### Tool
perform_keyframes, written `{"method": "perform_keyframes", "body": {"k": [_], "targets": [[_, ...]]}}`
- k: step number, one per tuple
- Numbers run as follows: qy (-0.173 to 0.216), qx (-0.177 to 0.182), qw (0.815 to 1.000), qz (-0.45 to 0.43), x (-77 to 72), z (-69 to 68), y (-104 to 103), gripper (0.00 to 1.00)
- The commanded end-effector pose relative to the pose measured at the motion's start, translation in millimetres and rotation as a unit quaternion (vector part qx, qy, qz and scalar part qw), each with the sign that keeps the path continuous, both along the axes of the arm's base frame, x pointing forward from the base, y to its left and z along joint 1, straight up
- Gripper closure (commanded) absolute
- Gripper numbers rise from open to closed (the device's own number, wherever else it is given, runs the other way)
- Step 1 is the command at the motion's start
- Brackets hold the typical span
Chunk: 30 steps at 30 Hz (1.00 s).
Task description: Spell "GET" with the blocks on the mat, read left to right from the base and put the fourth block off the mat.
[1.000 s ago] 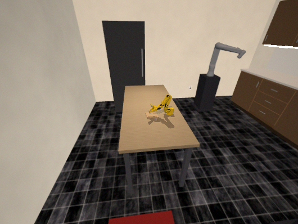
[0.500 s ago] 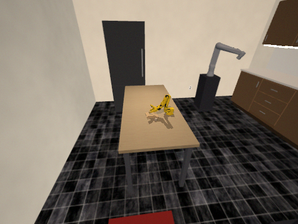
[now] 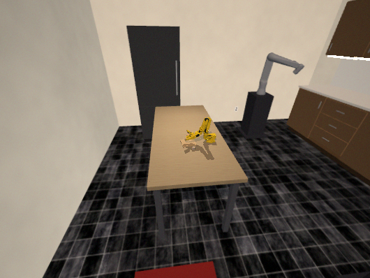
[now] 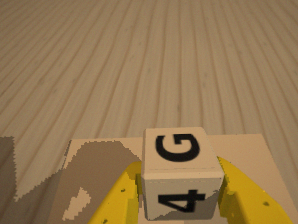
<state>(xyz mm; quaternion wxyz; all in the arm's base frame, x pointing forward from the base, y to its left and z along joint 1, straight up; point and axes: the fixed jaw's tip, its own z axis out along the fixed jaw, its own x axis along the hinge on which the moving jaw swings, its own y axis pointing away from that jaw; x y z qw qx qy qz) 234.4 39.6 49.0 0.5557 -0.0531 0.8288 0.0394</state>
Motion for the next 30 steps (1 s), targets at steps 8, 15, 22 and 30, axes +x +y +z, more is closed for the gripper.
{"method": "perform_keyframes", "body": {"k": [8, 15, 22, 30], "targets": [[-0.028, 0.006, 1.0, -0.002, 7.0, 6.8, 0, 1.0], [-0.028, 0.006, 1.0, -0.002, 7.1, 2.0, 0, 1.0], [-0.028, 0.006, 1.0, -0.002, 7.1, 1.2, 0, 1.0], [-0.028, 0.006, 1.0, -0.002, 7.3, -3.0, 0, 1.0]]}}
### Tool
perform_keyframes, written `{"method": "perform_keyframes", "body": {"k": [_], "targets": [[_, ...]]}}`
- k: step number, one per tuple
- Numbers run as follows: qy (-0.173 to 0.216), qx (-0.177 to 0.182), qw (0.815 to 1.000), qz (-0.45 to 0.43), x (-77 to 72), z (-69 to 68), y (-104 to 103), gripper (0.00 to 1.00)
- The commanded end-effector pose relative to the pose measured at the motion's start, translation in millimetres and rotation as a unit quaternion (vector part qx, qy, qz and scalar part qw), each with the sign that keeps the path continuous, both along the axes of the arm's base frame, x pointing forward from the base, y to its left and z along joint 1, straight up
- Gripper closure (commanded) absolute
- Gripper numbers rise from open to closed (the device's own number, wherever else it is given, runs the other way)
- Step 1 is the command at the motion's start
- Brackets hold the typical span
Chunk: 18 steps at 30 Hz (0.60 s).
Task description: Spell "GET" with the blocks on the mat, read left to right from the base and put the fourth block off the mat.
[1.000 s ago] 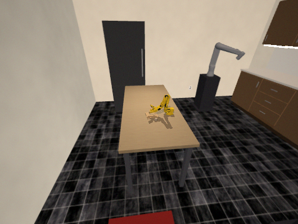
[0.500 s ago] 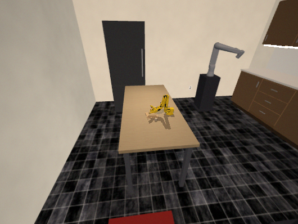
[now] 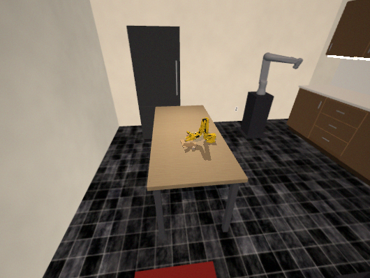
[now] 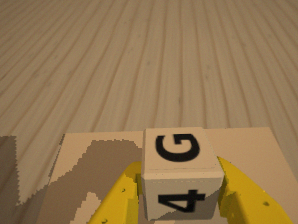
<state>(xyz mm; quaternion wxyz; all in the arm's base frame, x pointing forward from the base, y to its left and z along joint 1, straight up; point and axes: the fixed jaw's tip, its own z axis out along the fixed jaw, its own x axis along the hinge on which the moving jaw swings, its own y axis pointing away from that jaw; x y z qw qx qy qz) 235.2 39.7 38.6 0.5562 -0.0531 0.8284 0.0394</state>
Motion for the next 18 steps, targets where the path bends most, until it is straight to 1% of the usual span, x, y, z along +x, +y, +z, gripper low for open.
{"method": "perform_keyframes", "body": {"k": [1, 11, 18], "targets": [[-0.027, 0.006, 1.0, -0.002, 6.5, 6.7, 0.1, 1.0], [-0.027, 0.006, 1.0, -0.002, 6.5, 5.0, 0.1, 1.0], [-0.027, 0.006, 1.0, -0.002, 6.6, 0.4, 0.1, 1.0]]}}
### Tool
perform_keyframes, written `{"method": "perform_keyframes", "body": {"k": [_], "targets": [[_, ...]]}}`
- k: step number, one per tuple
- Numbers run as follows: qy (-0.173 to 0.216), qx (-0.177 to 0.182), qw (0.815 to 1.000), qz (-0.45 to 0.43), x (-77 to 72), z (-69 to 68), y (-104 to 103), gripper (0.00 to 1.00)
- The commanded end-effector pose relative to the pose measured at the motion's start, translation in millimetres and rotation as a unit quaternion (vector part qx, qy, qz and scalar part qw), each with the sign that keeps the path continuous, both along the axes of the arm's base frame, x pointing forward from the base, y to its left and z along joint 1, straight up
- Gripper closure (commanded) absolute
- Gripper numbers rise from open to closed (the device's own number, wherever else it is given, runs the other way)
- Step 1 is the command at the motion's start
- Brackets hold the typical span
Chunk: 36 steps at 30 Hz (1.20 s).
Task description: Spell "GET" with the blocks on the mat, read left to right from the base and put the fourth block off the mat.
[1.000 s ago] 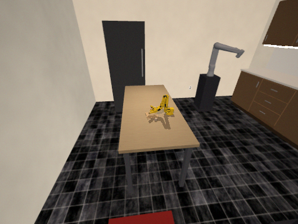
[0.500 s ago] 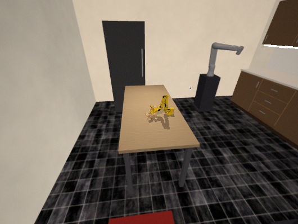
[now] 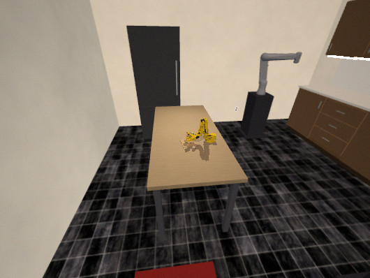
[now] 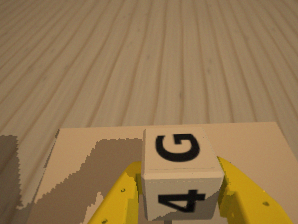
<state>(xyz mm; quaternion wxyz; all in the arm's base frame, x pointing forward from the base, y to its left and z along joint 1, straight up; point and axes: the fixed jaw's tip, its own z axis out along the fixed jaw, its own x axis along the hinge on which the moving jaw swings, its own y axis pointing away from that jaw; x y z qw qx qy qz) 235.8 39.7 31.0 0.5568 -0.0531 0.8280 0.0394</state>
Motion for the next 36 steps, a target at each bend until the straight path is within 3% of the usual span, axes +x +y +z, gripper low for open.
{"method": "perform_keyframes", "body": {"k": [1, 26, 36], "targets": [[-0.027, 0.006, 1.0, -0.002, 5.9, 7.4, 0.1, 1.0], [-0.027, 0.006, 1.0, -0.002, 6.0, 2.2, 0.1, 1.0], [-0.027, 0.006, 1.0, -0.002, 6.0, 2.2, 0.1, 0.87]]}}
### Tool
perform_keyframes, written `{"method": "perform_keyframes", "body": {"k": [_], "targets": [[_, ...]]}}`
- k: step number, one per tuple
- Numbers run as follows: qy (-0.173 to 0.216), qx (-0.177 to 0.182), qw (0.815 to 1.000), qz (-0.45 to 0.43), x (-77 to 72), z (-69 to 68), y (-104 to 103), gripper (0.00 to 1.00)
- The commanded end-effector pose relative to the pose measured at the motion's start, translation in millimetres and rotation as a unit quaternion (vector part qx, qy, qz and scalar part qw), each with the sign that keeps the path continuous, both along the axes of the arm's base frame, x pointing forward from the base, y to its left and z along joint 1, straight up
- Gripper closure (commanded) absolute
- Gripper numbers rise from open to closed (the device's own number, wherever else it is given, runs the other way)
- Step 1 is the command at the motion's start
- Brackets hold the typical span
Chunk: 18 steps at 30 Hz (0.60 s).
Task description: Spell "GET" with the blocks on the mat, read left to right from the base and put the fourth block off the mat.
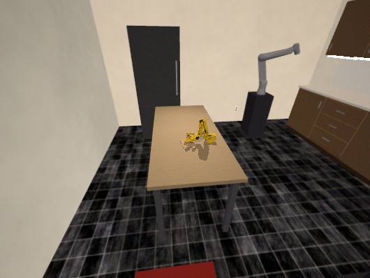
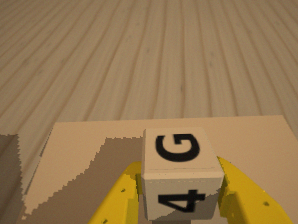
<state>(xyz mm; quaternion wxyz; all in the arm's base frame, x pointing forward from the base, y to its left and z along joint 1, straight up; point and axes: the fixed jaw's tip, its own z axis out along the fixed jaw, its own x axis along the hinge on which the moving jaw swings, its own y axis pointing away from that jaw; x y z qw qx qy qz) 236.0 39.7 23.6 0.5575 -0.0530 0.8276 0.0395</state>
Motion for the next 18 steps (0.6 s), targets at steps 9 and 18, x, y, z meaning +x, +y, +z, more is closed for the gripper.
{"method": "perform_keyframes", "body": {"k": [9, 18], "targets": [[-0.026, 0.006, 1.0, -0.002, 5.8, 9.6, 0.1, 0.85], [-0.026, 0.006, 1.0, -0.002, 5.8, 9.6, 0.1, 0.79]]}}
